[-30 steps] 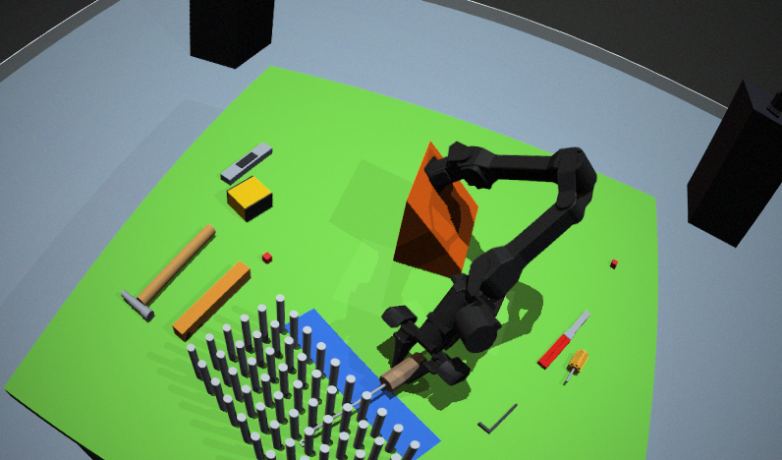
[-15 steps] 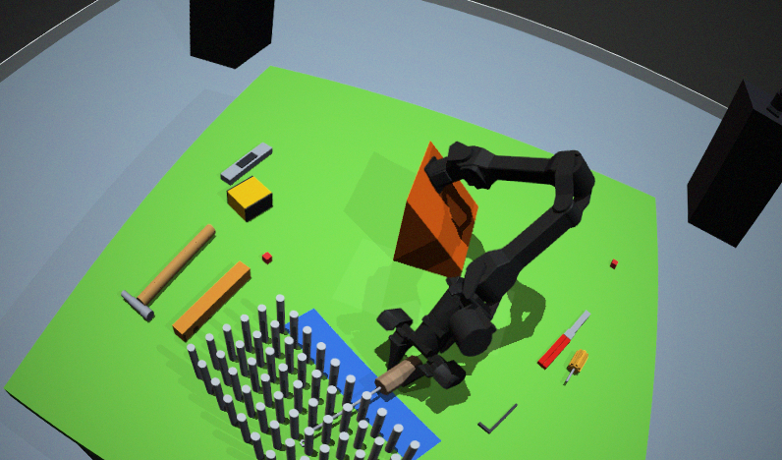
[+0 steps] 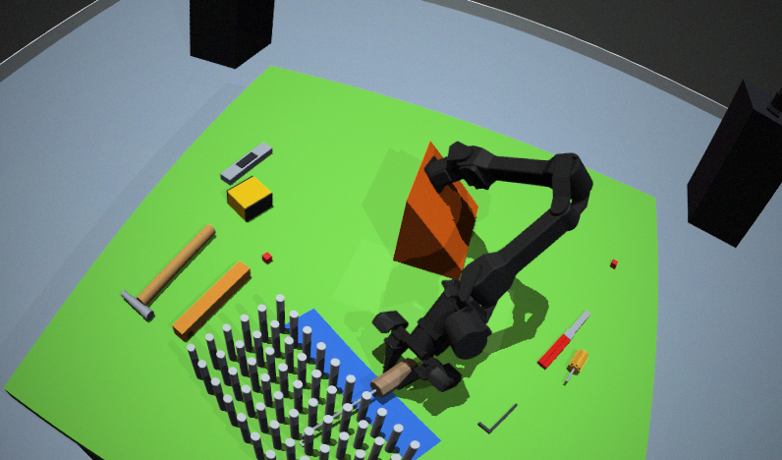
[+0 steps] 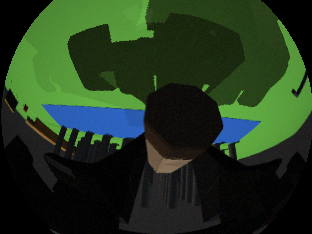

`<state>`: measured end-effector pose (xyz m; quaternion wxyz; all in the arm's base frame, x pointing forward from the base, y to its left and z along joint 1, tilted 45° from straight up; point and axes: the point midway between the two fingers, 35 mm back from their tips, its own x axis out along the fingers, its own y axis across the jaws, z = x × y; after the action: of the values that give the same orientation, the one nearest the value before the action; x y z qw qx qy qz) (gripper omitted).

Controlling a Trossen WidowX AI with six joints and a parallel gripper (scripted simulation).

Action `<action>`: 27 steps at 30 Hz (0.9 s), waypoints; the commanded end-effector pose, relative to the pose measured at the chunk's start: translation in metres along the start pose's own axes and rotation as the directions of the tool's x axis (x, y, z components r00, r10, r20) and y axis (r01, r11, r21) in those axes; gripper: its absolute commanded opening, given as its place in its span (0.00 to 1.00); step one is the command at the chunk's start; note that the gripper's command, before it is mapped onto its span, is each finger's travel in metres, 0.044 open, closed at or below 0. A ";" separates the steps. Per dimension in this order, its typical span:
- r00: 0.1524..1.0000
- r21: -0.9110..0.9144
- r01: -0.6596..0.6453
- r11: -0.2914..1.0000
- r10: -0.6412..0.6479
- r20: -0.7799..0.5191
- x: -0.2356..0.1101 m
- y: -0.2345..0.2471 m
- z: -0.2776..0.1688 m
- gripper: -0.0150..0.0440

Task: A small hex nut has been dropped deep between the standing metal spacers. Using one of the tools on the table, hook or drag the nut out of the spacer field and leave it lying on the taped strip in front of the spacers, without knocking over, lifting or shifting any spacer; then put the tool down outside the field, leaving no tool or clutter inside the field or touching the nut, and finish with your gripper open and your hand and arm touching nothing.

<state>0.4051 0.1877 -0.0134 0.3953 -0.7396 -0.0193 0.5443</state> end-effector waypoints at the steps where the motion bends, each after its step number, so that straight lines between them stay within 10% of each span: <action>1: 1.000 -0.005 0.004 1.000 -0.004 -0.002 0.001 -0.002 -0.001 0.25; 27: 1.000 -0.001 0.002 1.000 -0.002 -0.002 0.013 0.000 0.011 0.25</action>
<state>0.4032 0.1998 -0.0249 0.3947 -0.7394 -0.0232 0.5450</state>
